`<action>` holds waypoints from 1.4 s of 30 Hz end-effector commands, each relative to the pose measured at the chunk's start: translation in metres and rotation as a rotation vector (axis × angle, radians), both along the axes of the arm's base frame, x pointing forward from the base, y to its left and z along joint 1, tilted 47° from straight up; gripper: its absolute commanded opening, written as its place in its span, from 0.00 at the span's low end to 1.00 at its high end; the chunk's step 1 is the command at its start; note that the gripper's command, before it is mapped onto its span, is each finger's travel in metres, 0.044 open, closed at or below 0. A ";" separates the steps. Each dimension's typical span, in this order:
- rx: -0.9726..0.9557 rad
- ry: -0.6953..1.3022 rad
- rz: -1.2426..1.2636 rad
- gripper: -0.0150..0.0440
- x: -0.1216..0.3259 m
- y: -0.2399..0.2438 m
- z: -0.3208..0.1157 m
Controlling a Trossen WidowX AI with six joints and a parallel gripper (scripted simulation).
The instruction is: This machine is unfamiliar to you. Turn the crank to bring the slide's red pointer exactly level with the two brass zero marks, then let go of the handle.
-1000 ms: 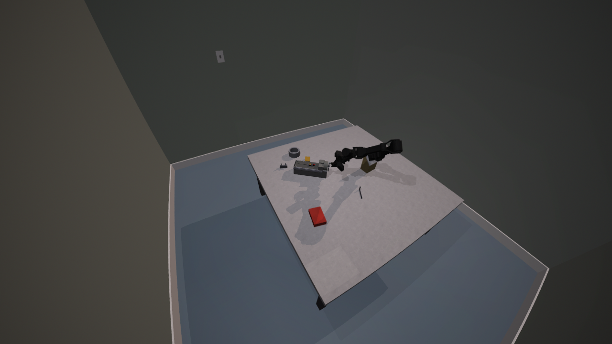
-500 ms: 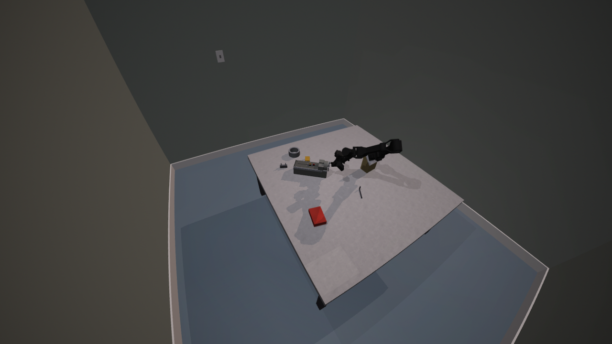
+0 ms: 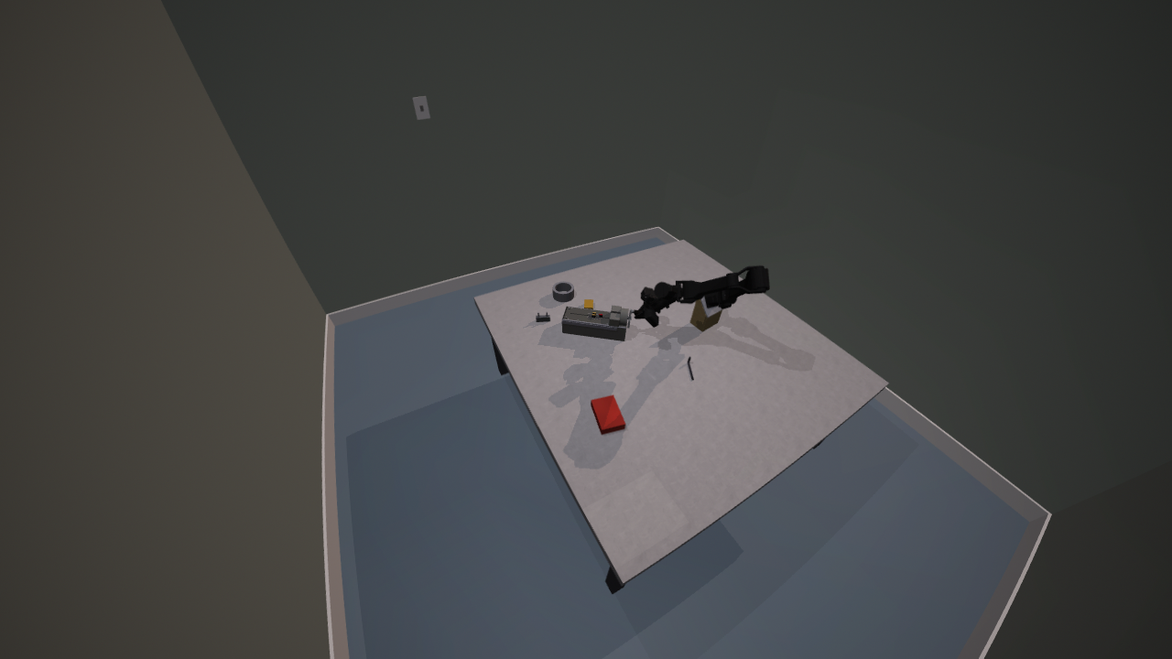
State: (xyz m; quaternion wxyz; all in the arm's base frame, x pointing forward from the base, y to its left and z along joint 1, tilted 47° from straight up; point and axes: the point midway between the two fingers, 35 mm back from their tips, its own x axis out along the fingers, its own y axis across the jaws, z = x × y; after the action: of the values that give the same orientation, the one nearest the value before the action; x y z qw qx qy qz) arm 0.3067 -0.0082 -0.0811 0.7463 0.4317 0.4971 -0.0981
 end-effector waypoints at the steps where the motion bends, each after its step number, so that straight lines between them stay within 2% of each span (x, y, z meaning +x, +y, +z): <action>1: -0.012 0.021 -0.011 0.25 -0.006 -0.004 -0.006; 42: -0.012 0.022 -0.011 0.25 -0.015 0.001 -0.026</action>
State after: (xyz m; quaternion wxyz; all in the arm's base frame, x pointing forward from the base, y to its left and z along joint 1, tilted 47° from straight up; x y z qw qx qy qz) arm 0.2948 -0.0094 -0.1004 0.7463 0.4304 0.4970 -0.1043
